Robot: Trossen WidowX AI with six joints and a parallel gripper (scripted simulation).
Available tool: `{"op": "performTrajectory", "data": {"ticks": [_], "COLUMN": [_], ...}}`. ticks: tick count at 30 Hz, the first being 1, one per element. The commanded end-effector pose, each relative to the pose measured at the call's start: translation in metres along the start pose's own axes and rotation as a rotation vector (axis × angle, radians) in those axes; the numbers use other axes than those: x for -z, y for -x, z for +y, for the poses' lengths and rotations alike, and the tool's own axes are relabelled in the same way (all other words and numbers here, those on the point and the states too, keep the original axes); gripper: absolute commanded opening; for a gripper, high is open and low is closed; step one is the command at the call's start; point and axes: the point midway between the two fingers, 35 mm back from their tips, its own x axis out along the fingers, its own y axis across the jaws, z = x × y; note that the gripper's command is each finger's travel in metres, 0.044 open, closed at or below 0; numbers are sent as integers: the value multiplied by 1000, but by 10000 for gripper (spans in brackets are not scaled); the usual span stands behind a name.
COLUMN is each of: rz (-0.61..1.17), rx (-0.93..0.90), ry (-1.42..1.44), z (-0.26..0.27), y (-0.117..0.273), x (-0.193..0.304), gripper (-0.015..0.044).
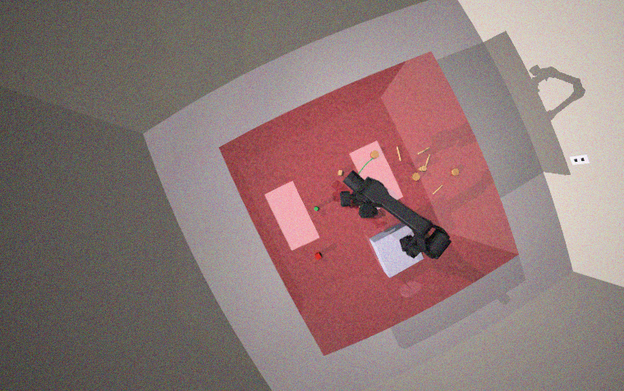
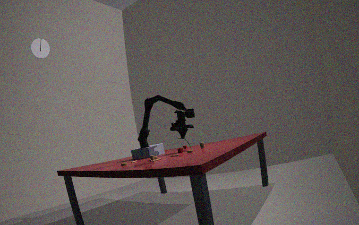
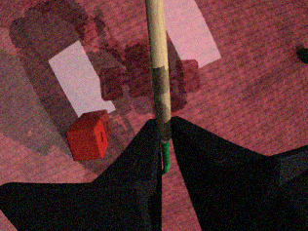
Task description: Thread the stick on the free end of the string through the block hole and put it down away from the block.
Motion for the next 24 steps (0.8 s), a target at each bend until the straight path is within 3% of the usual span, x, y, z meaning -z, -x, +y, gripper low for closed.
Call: {"op": "performTrajectory", "data": {"ticks": [1,24], "rz": [-21,-105], "rx": [-4,2], "ry": [4,10], "z": [1,12], "y": [1,25], "x": [3,17], "gripper": [0,0]}}
